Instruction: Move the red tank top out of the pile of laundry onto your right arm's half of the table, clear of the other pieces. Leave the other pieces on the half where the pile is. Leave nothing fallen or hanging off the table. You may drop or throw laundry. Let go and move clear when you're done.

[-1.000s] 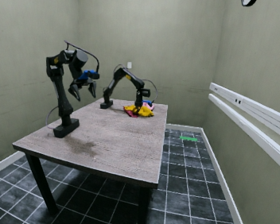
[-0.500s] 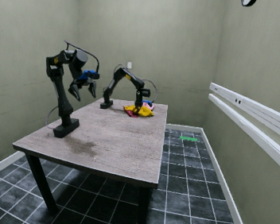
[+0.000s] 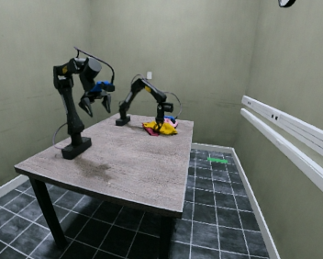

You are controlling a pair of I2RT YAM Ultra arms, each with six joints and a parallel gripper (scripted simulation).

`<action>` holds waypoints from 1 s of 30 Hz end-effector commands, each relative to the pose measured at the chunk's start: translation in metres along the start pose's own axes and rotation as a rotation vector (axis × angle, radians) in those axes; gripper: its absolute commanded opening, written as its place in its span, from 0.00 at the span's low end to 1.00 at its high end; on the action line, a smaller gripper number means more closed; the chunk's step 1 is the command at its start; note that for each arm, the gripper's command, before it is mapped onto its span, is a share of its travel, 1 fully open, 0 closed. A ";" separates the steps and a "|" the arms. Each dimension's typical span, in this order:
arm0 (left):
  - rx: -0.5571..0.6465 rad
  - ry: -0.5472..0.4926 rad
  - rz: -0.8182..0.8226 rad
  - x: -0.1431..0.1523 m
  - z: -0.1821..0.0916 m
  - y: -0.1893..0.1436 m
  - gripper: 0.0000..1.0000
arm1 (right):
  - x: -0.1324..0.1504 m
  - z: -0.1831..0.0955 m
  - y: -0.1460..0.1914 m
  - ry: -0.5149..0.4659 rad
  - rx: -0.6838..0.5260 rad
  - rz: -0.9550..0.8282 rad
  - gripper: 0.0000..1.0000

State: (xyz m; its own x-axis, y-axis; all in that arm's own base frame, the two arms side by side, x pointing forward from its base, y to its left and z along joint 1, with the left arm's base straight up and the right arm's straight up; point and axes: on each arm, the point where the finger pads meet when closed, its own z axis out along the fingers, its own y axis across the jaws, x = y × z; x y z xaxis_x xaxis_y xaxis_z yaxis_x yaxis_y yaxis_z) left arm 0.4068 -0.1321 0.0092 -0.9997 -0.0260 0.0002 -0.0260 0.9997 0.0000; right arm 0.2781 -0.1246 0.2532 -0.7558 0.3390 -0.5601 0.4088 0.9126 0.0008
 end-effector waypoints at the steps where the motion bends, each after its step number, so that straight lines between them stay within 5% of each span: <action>1: 0.016 -0.032 0.019 0.001 -0.018 -0.006 0.14 | -0.022 -0.021 0.001 -0.099 -0.006 -0.006 0.92; 15: 0.017 -0.034 0.012 0.001 -0.022 -0.003 0.14 | -0.022 -0.021 0.001 -0.099 -0.006 -0.006 0.92; 16: 0.018 -0.035 0.012 0.001 -0.022 -0.003 0.00 | -0.022 -0.021 0.001 -0.099 -0.006 -0.006 0.92; 30: 0.019 -0.038 0.009 0.000 -0.021 -0.003 0.00 | -0.022 -0.021 0.001 -0.099 -0.006 -0.006 0.92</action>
State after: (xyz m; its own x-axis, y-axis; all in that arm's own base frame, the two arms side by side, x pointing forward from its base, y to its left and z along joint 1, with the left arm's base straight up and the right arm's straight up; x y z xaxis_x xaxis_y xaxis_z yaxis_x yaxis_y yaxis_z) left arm 0.4065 -0.1324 0.0094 -0.9997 -0.0253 0.0006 -0.0253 0.9997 0.0002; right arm 0.2781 -0.1246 0.2532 -0.7558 0.3390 -0.5601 0.4088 0.9126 0.0008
